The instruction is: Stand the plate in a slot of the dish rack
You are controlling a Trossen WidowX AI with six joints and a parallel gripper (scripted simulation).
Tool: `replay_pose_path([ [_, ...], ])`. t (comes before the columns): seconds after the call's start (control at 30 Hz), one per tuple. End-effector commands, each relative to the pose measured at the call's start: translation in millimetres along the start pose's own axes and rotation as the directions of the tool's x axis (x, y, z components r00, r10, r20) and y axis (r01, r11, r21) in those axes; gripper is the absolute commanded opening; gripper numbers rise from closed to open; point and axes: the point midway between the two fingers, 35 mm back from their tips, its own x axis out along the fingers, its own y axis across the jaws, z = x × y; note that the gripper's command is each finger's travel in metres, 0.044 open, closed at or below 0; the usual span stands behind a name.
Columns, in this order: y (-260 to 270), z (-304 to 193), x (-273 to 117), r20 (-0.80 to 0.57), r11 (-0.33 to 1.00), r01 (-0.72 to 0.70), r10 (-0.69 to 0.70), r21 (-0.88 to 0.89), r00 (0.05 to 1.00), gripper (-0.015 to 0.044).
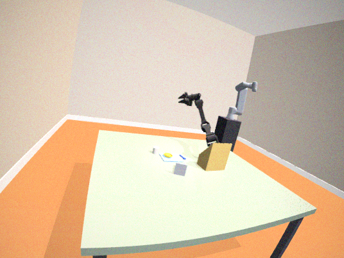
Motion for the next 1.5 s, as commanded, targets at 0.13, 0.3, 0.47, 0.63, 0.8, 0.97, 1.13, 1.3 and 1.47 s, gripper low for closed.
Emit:
replay_pose_path([
  [0.13,-4.3,-13.0,-0.7,0.001,0.998,-0.015,0.015,-0.064,1.0,0.04],
  [0.3,-16.9,-42.8,-0.6,0.0,0.976,-0.044,0.045,-0.215,0.999,0.04],
  [0.47,-31.8,-70.7,1.8,-0.008,0.929,-0.063,0.065,-0.365,0.998,0.04],
  [0.63,-49.6,-96.9,6.3,-0.017,0.859,-0.075,0.077,-0.506,0.997,0.04],
  [0.8,-67.9,-120.7,12.8,-0.029,0.77,-0.084,0.084,-0.633,0.996,0.04],
  [0.97,-89.0,-142.3,21.6,-0.041,0.662,-0.085,0.082,-0.745,0.996,0.04],
  [1.13,-100.1,-157.5,26.3,-0.079,0.67,-0.116,0.086,-0.733,0.993,0.04],
  [1.3,-129.1,-174.3,38.6,-0.075,0.557,-0.096,0.061,-0.825,0.995,0.04],
  [1.47,-134.1,-178.0,47.1,-0.07,0.516,-0.098,0.073,-0.851,0.995,0.04],
])
